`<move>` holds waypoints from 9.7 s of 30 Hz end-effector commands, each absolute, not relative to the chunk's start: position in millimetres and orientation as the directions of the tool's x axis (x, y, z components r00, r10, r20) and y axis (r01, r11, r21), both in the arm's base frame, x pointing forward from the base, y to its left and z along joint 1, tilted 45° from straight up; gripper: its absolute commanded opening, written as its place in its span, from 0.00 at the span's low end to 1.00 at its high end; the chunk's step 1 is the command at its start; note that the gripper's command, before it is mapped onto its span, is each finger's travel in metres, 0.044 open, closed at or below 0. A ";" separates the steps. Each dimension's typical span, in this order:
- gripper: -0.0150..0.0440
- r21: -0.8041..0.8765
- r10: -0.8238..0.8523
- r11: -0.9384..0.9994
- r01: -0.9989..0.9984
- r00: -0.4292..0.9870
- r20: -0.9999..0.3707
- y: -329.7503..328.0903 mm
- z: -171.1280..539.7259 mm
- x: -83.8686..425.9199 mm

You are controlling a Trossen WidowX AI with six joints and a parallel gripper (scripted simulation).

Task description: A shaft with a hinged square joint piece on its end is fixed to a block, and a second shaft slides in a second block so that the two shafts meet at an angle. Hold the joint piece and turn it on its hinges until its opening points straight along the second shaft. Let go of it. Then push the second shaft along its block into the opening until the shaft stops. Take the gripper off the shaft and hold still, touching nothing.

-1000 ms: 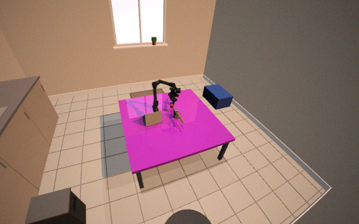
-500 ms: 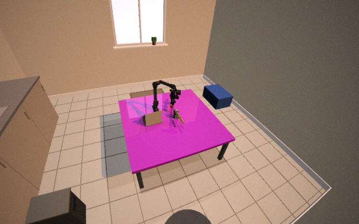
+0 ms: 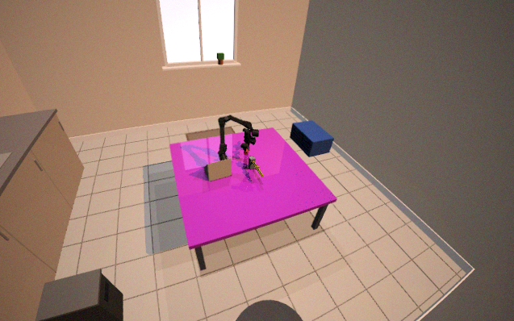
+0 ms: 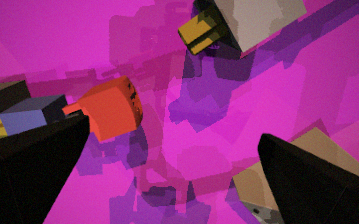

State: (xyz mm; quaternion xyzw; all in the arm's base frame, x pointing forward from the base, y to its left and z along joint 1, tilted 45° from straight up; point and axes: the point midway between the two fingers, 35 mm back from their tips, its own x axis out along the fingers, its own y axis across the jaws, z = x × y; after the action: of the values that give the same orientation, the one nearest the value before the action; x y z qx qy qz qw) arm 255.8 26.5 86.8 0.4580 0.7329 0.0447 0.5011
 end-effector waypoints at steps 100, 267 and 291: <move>0.69 -0.221 0.747 -0.103 0.970 -0.071 -0.661 148.6 35.6 257.5; 0.64 -0.032 0.708 0.079 0.996 -0.079 -0.702 145.9 36.9 270.1; 1.00 -0.040 0.747 0.077 0.996 -0.084 -0.660 125.3 55.0 272.0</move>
State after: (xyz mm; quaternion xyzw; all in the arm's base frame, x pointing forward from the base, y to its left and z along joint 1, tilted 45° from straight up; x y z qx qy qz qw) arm 269.7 130.8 48.4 0.6261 0.6904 -0.2619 0.2507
